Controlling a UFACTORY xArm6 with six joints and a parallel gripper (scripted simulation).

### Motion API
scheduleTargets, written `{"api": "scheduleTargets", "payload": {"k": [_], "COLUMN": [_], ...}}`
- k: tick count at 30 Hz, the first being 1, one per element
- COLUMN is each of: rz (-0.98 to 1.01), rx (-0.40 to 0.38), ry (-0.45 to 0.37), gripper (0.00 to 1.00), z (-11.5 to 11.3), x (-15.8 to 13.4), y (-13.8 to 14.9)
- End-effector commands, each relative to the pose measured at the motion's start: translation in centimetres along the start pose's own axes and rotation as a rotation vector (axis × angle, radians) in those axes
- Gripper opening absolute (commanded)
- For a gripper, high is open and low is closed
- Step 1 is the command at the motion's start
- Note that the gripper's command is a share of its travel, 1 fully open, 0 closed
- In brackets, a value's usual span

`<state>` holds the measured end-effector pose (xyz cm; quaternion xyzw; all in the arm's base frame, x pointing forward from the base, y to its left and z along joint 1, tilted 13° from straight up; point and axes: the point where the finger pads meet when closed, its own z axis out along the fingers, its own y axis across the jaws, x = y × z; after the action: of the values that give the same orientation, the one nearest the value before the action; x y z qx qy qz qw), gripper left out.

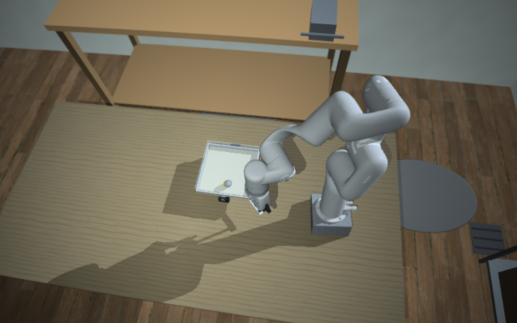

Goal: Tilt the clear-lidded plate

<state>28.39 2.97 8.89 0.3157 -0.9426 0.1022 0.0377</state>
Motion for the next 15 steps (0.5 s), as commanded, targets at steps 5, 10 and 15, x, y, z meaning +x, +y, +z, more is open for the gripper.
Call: {"api": "scheduleTargets", "payload": {"k": [5, 10, 15], "rz": [0.0, 0.0, 0.0], "rx": [0.001, 0.001, 0.001], "ry": [0.001, 0.001, 0.001], "gripper": [0.0, 0.0, 0.0], "z": [-0.06, -0.06, -0.02], "x": [-0.14, -0.37, -0.41], "y": [-0.06, -0.06, -0.04]}}
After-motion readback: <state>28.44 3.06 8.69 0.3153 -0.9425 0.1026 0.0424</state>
